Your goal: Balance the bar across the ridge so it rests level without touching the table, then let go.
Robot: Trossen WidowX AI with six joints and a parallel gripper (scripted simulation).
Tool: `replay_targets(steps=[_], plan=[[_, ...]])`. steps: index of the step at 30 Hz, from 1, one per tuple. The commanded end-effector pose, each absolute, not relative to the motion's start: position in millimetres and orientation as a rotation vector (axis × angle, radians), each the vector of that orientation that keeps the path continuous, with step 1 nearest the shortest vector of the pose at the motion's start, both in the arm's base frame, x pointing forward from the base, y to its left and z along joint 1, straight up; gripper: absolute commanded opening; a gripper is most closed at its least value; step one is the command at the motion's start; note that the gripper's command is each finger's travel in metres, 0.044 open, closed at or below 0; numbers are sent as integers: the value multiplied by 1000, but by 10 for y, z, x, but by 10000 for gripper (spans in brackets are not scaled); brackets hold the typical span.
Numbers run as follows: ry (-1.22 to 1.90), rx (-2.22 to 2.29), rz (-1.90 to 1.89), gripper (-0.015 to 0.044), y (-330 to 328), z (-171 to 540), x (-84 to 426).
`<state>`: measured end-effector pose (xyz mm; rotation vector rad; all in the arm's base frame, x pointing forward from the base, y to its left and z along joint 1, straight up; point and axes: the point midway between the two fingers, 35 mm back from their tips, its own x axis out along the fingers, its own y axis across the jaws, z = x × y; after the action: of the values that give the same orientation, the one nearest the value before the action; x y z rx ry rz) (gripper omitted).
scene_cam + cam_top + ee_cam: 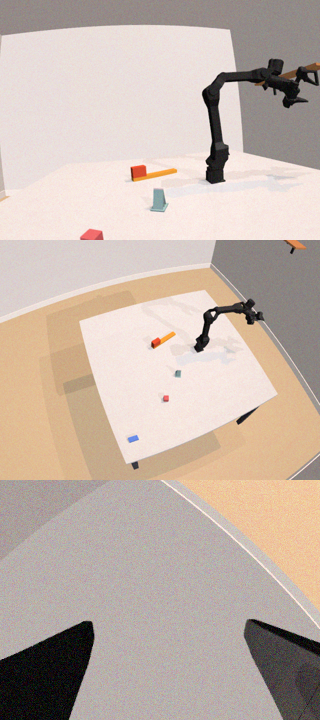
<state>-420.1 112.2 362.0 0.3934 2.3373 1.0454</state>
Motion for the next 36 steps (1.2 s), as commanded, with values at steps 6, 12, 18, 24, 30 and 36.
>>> replay_targets(steps=[6,12,18,24,30,36], plan=[[2297,444,1018,315,1388,3577,-4116],[2241,508,982,315,1731,3521,-3973],[2179,566,948,315,2056,3468,-3795],[2106,638,908,315,2376,3406,-3564],[2038,704,854,315,2674,3339,-3315],[1974,764,794,315,2943,3271,-3041]])
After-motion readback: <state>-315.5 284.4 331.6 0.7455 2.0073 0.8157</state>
